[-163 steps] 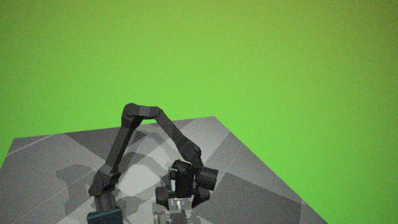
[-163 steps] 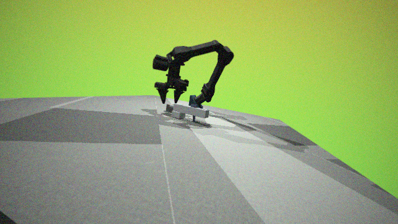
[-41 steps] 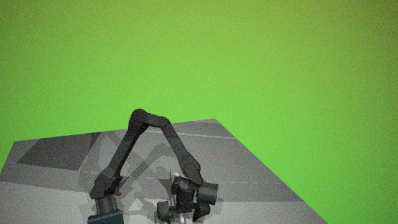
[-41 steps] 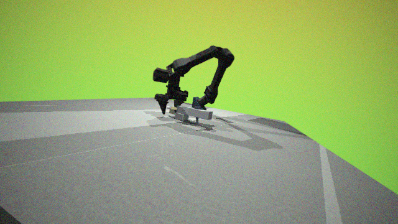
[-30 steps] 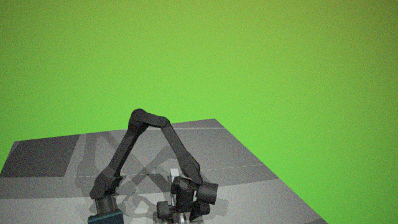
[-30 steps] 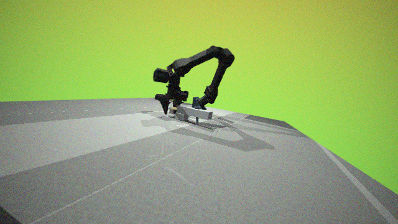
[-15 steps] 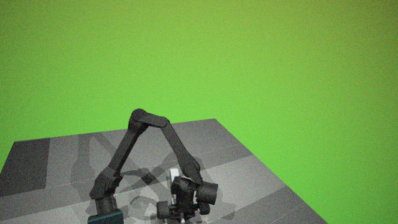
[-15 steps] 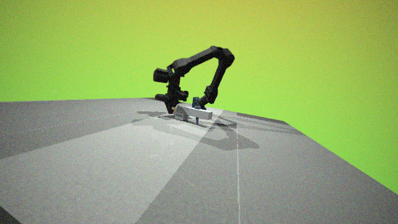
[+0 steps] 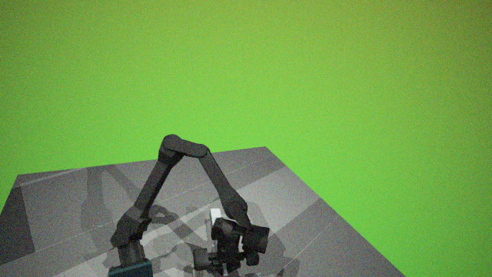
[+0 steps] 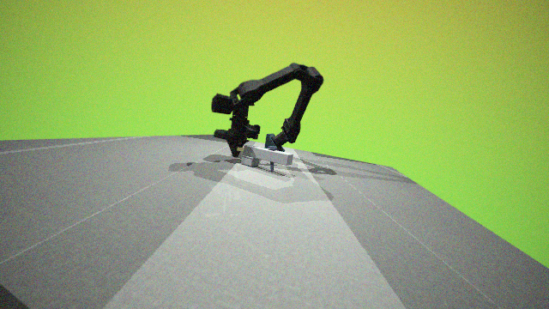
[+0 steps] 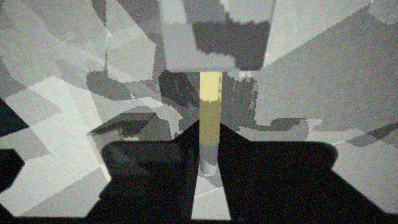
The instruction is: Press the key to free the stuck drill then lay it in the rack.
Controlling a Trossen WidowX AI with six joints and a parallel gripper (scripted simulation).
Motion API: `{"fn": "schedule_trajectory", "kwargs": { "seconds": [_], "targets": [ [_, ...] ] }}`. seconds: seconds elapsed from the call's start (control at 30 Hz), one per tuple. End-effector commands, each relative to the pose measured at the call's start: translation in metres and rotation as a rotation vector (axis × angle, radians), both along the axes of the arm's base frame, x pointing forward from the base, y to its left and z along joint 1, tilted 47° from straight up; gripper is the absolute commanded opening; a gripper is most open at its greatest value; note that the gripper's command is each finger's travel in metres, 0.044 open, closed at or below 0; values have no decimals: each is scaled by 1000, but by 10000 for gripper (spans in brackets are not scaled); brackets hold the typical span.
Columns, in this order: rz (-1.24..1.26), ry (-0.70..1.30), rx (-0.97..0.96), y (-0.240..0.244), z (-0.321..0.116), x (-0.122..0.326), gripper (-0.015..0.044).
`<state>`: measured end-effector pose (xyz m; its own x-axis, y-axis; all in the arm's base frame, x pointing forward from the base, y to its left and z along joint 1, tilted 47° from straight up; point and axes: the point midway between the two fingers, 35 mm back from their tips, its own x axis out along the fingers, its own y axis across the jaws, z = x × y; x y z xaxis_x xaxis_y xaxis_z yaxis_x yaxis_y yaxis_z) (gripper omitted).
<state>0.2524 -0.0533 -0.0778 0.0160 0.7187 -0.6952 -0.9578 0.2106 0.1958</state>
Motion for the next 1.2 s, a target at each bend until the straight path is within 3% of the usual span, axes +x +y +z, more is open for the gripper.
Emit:
{"fn": "schedule_trajectory", "kwargs": {
  "seconds": [0.0,1.17],
  "targets": [
    [-3,-3,3,-1,1,0,0],
    [-3,-4,0,-27,-26,-10,0]
  ]
}}
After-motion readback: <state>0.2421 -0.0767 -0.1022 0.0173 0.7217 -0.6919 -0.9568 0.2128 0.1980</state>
